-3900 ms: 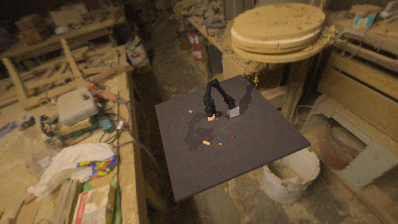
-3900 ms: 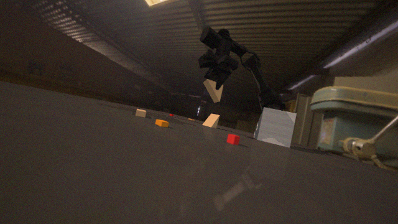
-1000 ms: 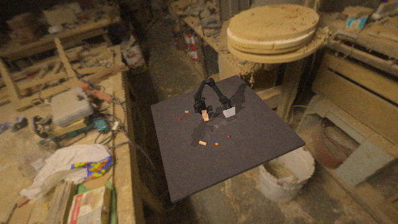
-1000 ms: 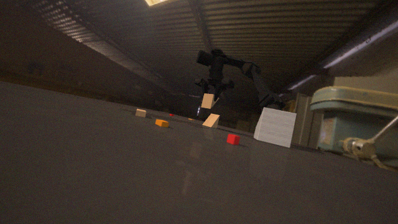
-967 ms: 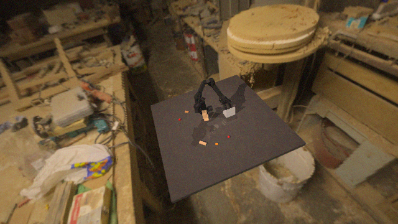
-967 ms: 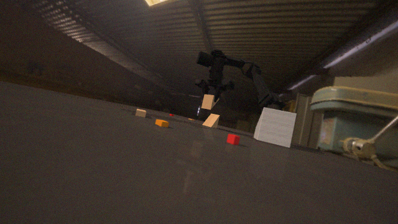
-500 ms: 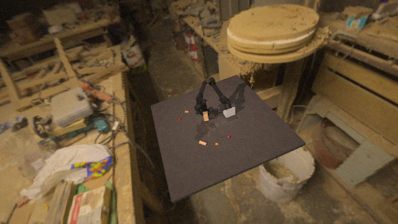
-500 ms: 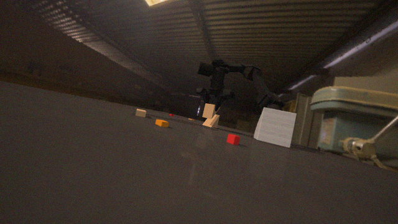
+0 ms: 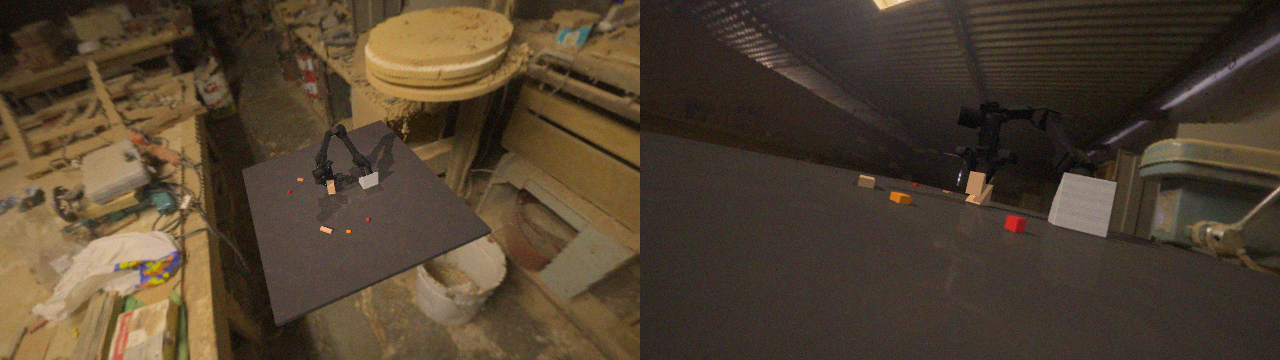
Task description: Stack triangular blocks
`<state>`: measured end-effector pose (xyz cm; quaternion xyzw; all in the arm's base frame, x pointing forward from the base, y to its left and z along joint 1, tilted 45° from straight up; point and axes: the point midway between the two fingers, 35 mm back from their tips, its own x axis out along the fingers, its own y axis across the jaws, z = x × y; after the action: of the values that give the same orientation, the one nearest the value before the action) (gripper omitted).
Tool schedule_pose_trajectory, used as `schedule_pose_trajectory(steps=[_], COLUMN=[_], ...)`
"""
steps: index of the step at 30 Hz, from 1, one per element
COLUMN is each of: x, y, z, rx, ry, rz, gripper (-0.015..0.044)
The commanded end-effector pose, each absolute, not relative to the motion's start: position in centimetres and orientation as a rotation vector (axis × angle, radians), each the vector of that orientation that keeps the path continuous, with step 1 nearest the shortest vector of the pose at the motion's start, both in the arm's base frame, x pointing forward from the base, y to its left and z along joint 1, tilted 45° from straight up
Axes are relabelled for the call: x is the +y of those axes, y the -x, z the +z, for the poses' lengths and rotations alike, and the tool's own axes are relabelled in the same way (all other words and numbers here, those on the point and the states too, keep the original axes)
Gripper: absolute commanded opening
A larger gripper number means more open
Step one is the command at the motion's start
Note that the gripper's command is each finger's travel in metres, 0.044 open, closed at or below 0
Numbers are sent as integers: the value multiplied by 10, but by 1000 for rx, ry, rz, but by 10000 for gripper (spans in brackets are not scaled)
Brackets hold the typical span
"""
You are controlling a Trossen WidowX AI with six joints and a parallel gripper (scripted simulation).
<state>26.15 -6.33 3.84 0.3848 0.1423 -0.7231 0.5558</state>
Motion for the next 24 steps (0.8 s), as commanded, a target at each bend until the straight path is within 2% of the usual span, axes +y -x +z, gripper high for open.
schedule_pose_trajectory(steps=[1,24], x=[-64,-71], y=[-262,-261], z=[39,36], rx=[338,338], ry=[-904,-900], rz=[-1703,-1701], gripper=[0,0])
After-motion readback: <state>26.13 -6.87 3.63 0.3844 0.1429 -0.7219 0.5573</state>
